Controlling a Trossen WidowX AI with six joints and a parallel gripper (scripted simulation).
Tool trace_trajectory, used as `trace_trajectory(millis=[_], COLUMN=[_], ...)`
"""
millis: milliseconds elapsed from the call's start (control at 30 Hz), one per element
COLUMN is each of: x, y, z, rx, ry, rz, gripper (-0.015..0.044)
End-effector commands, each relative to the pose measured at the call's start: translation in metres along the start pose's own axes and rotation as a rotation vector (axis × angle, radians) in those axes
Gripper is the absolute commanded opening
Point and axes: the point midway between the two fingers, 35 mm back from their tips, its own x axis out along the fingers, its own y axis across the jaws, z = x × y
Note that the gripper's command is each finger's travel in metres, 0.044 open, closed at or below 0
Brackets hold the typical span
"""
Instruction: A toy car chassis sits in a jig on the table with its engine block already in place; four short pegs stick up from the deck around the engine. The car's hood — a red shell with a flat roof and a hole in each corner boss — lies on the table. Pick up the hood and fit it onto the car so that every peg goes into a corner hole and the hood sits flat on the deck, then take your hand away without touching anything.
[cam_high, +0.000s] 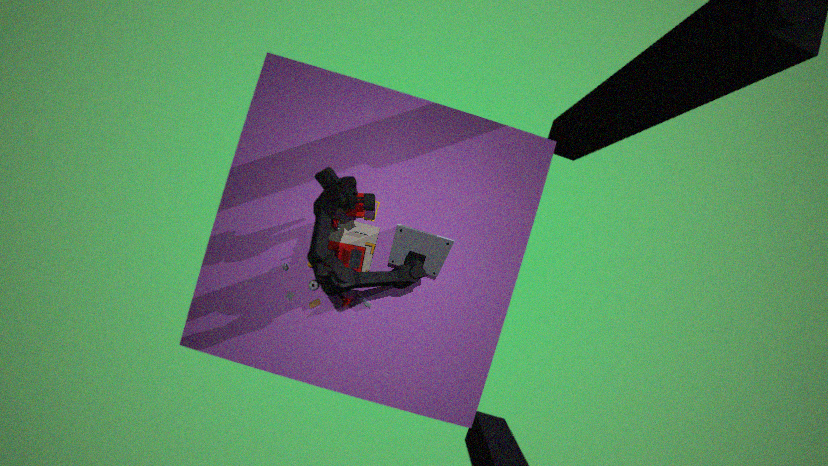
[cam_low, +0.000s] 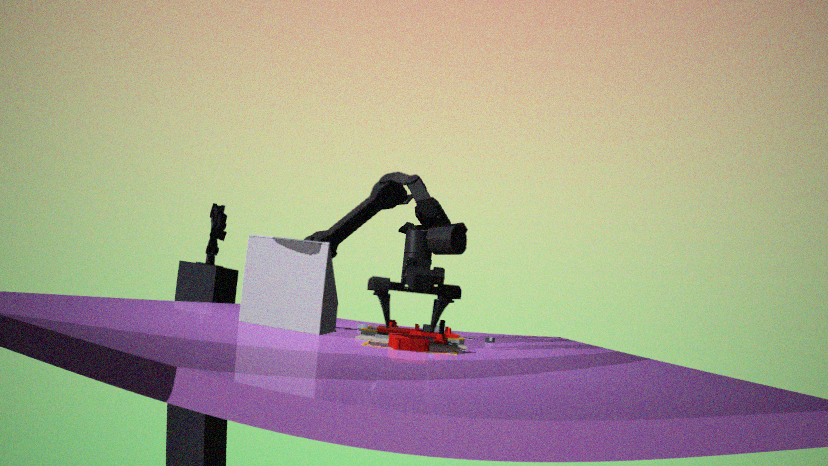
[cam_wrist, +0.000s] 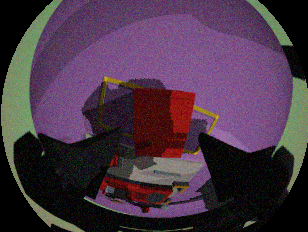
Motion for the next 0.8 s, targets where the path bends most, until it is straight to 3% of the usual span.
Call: trace_trajectory(millis=[0,767], x=[0.004,0.015], y=[0.0,0.0], z=[-0.001,-0.001], rx=[0.005,0.005], ry=[0.006,0.007], rz=[0.004,0.004], gripper=[0.044,0.044])
